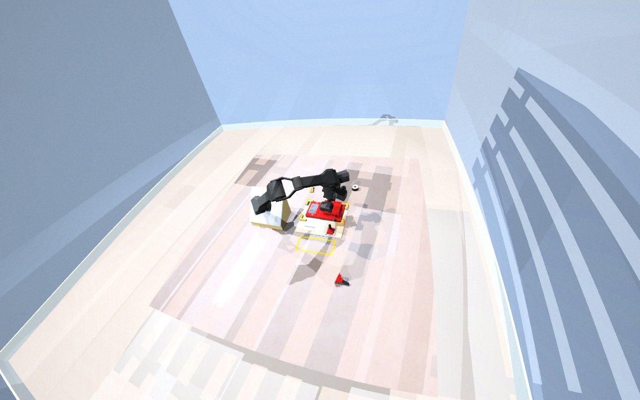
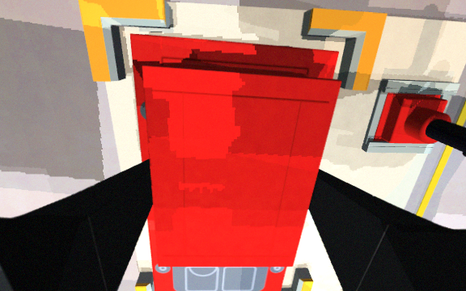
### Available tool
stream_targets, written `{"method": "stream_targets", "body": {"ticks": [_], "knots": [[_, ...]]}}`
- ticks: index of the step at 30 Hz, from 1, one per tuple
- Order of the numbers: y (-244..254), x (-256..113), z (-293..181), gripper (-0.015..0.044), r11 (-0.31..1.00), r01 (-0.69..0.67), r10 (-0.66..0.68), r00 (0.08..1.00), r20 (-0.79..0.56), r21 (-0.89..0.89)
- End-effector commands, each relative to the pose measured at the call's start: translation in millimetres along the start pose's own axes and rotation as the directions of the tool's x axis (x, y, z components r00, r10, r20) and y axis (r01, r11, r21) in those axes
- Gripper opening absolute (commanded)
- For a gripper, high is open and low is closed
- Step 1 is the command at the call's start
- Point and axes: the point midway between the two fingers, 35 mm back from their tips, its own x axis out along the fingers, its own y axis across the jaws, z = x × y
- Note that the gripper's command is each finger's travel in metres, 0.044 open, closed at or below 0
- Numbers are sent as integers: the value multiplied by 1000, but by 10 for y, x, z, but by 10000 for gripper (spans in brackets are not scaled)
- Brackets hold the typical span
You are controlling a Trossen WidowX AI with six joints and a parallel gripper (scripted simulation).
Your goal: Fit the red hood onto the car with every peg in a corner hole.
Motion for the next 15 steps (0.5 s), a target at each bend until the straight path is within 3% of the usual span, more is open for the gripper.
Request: {"method": "stream_targets", "body": {"ticks": [1,15], "knots": [[-2,8,-8,0,1000,-1,1,1000,-2,-2],[-2,46,-8,0,1000,-1,1,1000,-2,-2]]}}
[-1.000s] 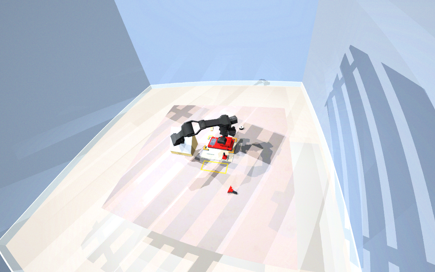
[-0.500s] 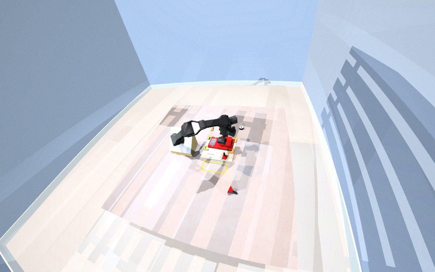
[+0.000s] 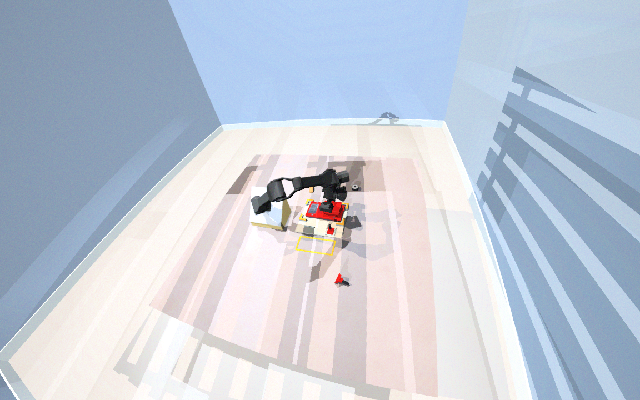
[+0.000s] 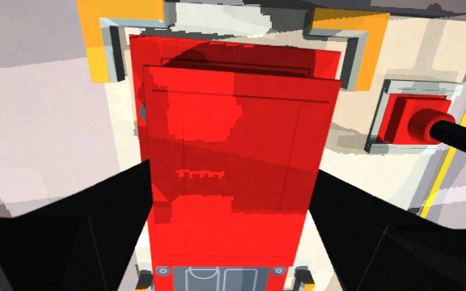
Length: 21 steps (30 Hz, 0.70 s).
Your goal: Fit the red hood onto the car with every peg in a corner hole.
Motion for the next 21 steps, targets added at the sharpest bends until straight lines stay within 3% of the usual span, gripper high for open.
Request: {"method": "stream_targets", "body": {"ticks": [1,21], "knots": [[-3,30,-10,0,1000,2,-2,1000,-4,-5],[-1,19,-8,0,1000,1,-1,1000,-3,-5]]}}
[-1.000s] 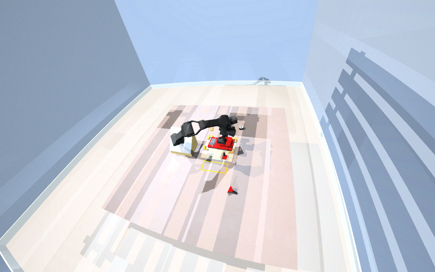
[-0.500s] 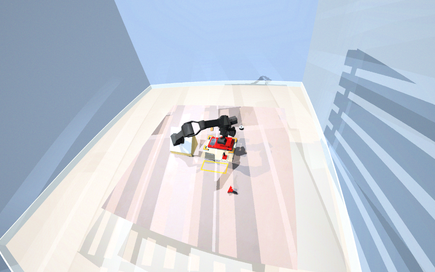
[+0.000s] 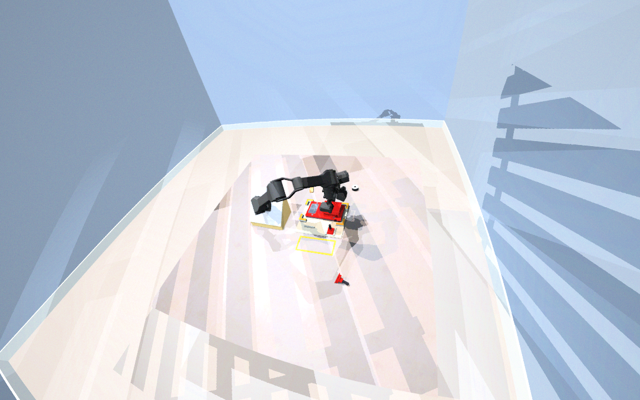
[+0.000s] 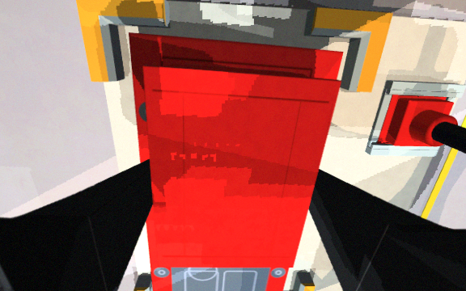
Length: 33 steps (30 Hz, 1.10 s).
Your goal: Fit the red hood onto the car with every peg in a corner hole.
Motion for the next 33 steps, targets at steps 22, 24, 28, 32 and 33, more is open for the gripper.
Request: {"method": "stream_targets", "body": {"ticks": [22,24,28,32,33], "knots": [[-3,-41,-3,0,1000,-1,1,1000,1,2],[-4,-38,-4,0,1000,-1,1,1000,2,2],[-4,-34,-6,0,1000,-1,1,1000,3,2],[-6,-34,-2,0,1000,-1,1,1000,3,2],[-6,-33,-2,0,1000,-1,1,1000,3,2]]}}
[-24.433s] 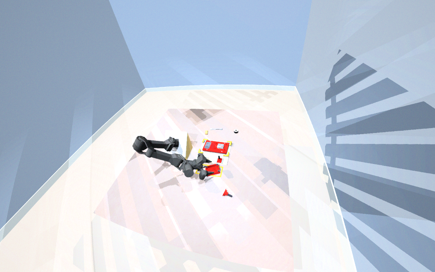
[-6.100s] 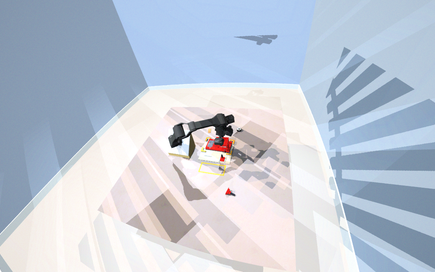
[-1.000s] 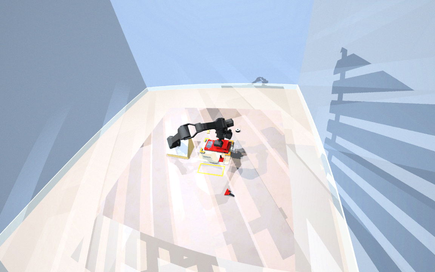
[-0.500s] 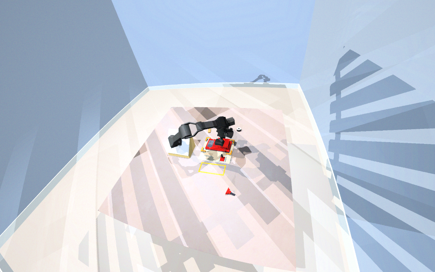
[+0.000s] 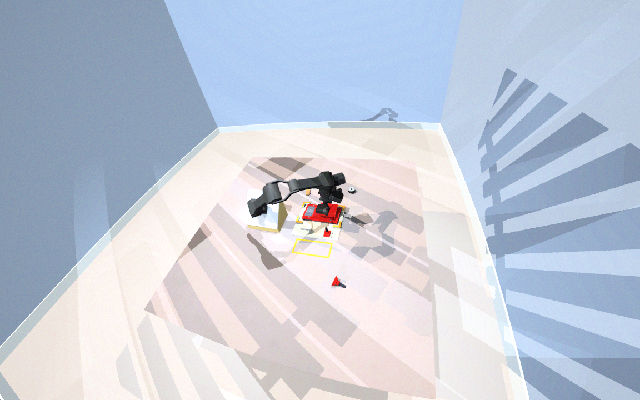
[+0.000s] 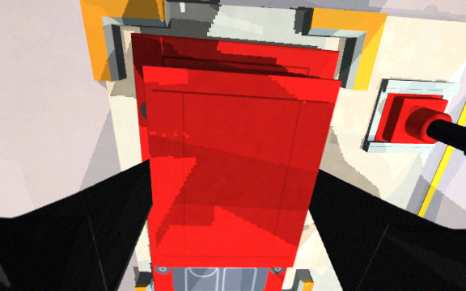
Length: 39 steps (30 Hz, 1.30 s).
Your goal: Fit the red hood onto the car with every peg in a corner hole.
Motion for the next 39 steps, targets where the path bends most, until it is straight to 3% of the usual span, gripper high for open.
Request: {"method": "stream_targets", "body": {"ticks": [1,39], "knots": [[-3,8,-3,0,1000,-1,1,1000,-2,-1],[-4,178,-2,0,1000,0,0,1000,-2,-5]]}}
